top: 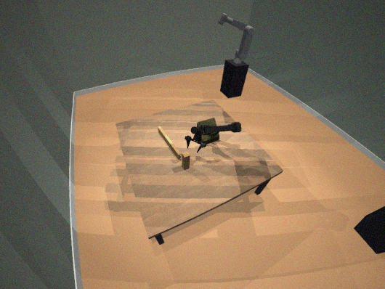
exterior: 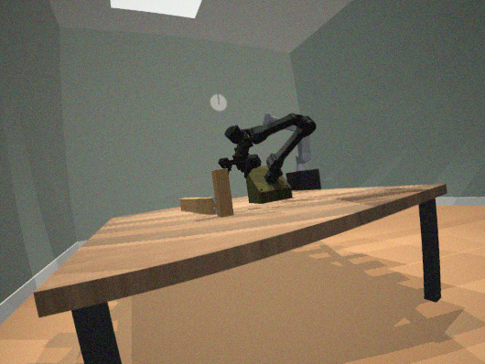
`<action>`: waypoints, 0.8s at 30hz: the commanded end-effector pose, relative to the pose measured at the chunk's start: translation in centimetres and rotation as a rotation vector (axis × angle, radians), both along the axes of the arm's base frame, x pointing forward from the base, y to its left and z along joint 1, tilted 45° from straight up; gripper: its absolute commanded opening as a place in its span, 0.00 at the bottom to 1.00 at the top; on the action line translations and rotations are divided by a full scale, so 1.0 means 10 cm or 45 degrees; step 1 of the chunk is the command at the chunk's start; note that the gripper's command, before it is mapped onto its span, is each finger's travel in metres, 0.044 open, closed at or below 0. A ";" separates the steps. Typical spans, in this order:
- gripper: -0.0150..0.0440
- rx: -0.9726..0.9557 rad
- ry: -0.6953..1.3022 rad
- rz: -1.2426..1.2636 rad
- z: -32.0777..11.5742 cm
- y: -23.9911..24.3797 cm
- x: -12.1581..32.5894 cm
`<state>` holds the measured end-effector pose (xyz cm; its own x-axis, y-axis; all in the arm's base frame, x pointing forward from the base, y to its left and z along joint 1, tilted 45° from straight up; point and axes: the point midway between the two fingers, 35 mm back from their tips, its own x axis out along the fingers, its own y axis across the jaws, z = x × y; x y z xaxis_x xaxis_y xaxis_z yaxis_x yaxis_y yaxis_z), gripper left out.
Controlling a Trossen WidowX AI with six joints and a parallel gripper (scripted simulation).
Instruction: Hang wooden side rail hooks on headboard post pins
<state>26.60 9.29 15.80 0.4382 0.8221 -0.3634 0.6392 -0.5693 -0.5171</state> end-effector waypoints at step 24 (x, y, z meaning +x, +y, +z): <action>1.00 -0.302 -0.190 0.523 0.12 -0.18 0.45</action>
